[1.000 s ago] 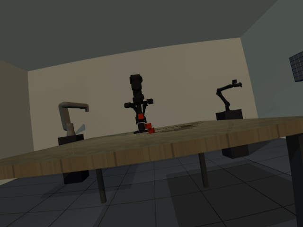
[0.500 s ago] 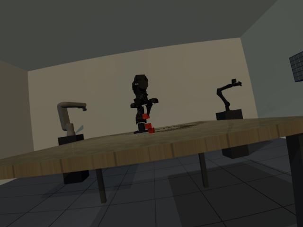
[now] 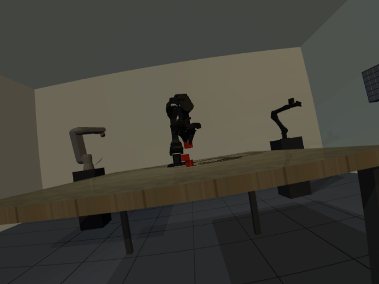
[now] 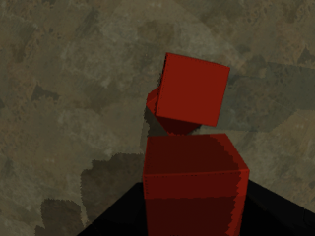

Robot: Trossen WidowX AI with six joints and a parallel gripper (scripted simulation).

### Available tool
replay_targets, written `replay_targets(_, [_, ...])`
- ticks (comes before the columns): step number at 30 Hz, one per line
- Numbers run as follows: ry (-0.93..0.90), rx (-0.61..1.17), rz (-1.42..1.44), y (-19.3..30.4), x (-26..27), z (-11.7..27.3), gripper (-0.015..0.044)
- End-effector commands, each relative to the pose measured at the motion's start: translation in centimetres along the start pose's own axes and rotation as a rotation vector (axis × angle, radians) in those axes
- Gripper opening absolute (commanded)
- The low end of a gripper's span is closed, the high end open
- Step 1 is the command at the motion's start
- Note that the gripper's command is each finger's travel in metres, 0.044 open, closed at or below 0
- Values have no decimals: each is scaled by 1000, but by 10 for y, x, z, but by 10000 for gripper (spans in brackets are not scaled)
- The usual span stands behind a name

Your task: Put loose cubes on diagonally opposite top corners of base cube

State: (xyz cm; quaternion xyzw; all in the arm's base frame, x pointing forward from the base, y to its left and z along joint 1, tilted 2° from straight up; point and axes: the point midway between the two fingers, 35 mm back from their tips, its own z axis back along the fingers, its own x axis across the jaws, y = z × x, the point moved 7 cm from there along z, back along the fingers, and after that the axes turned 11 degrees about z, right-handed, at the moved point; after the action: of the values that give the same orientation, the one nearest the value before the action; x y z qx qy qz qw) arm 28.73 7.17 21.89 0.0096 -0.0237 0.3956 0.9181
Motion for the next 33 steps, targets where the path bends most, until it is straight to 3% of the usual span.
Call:
replay_targets(1, [-2, -5, -117, 8, 2, 0, 105])
replay_targets(33, [-15, 29, -203, 7, 0, -34, 105])
